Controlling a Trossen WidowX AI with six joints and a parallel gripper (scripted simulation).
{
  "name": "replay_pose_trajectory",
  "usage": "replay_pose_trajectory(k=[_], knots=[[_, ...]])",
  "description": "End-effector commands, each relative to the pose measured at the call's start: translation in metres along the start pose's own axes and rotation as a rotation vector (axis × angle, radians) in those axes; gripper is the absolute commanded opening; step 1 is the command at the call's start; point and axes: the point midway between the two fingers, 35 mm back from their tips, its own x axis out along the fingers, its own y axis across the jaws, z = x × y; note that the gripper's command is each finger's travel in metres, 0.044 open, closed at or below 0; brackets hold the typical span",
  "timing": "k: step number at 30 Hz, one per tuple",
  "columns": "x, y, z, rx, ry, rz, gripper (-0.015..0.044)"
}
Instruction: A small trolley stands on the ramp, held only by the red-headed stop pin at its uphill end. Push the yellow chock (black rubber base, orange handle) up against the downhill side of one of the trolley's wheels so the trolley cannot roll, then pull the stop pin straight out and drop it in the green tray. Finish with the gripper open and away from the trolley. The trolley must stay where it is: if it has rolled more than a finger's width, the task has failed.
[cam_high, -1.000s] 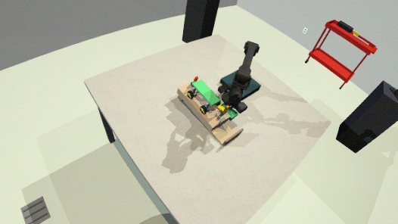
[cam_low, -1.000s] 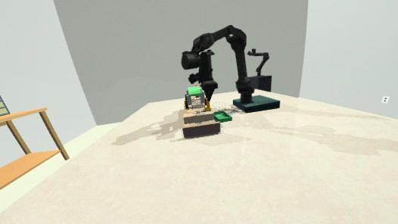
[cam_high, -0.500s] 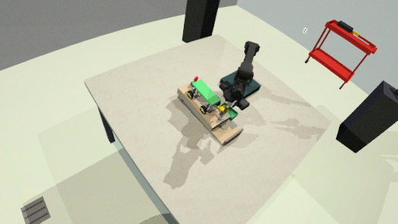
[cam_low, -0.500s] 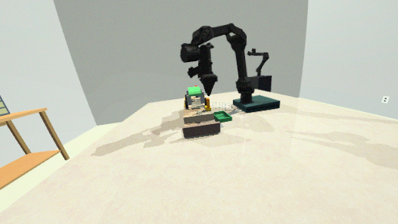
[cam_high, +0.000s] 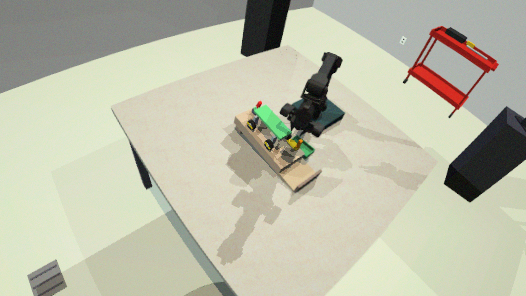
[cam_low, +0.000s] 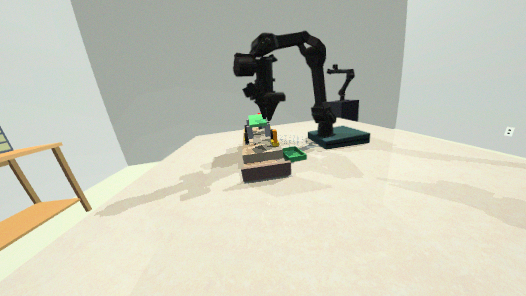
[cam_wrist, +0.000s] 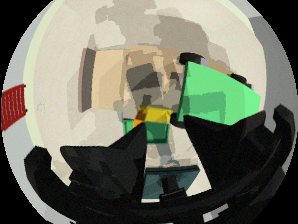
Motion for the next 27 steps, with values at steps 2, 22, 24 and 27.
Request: replay_pose_trajectory(k=[2,22,24,27], knots=[[-0.003,-0.030,0.002,-0.177,0.002,-0.036,0.0190],[-0.012,-0.139,-0.017,-0.848,0.116,-0.124,0.0190],[-0.014,-0.149,-0.021,-0.915,0.134,-0.126,0.0190],[-0.016,-0.165,-0.027,-1.015,0.163,-0.127,0.0190]])
